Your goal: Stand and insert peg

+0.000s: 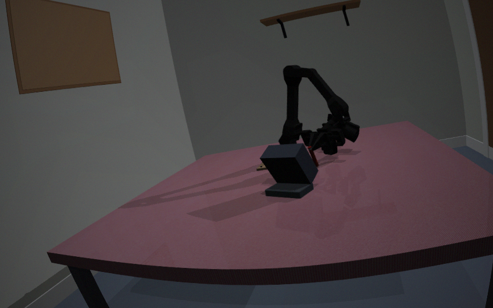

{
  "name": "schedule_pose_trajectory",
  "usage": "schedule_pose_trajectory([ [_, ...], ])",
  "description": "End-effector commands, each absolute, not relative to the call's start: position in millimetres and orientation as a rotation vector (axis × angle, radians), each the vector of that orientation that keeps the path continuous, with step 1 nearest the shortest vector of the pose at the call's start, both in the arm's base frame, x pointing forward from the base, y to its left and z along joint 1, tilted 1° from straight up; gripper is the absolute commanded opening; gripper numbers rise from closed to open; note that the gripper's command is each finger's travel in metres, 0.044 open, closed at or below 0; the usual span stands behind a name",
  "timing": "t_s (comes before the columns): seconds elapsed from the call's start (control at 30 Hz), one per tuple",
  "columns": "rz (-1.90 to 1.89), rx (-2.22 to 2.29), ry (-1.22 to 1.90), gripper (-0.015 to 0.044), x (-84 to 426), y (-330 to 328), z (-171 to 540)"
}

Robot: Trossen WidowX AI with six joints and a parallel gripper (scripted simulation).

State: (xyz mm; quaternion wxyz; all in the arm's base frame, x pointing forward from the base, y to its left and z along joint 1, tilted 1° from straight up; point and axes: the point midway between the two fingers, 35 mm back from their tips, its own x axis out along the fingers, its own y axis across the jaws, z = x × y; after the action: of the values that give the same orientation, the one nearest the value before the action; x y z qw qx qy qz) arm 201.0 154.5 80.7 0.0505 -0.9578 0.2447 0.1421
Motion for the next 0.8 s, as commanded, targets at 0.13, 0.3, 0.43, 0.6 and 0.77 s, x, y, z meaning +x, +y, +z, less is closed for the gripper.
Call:
schedule_pose_trajectory([
  [0.13, 0.433, -2.918, 0.746, 0.0049, 201.0, 154.5, 78.1],
  [0.3, 0.433, -2.917, 0.746, 0.0049, 201.2, 155.1, 76.6],
  [0.43, 0.433, -2.916, 0.745, 0.0049, 201.3, 155.5, 75.4],
  [0.6, 0.433, -2.917, 0.746, 0.0049, 200.6, 156.0, 75.9],
  [0.77, 0.431, -2.921, 0.743, 0.0049, 199.4, 156.5, 75.7],
])
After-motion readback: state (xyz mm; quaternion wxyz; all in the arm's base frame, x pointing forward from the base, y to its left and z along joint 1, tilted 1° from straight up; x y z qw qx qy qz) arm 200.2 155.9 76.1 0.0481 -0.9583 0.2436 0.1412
